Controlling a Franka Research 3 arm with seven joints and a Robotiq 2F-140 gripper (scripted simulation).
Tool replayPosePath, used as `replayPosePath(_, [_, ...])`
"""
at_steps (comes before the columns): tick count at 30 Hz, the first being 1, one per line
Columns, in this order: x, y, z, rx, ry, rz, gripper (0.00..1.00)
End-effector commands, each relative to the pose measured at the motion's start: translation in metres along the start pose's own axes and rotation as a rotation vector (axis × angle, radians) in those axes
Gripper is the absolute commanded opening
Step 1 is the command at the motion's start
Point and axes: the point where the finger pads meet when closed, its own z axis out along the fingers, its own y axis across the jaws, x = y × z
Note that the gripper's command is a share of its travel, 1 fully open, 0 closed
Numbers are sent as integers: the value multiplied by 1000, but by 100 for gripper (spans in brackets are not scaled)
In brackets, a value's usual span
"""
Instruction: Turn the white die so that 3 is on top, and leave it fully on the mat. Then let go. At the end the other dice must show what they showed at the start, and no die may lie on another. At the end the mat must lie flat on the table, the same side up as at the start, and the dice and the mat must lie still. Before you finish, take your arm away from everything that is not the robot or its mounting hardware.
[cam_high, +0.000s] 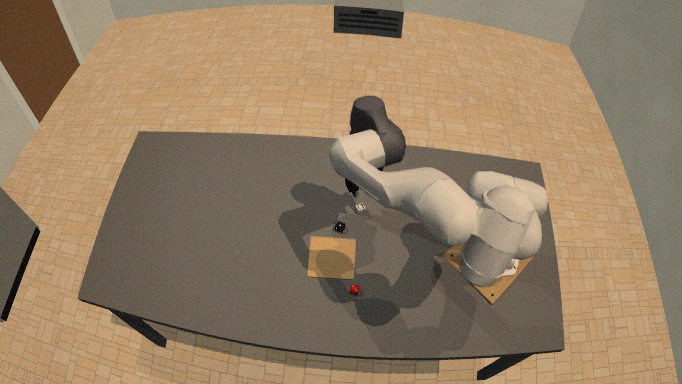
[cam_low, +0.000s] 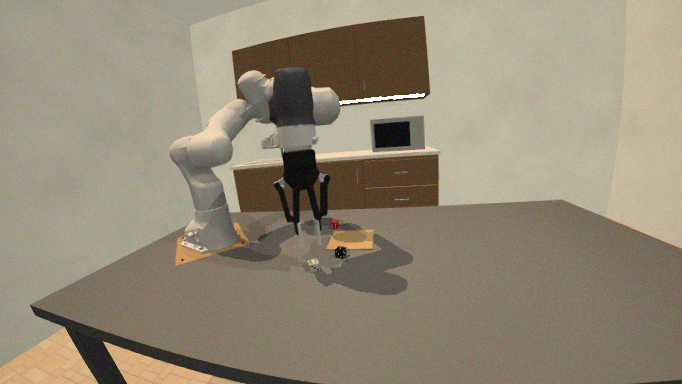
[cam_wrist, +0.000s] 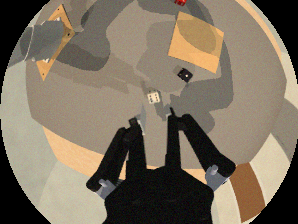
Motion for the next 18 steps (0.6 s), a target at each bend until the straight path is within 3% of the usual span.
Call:
replayPosePath(1, [-2,0,5,-3,-6,0,25])
replayPosePath(18, [-2,0,28,-3,-6,0,25])
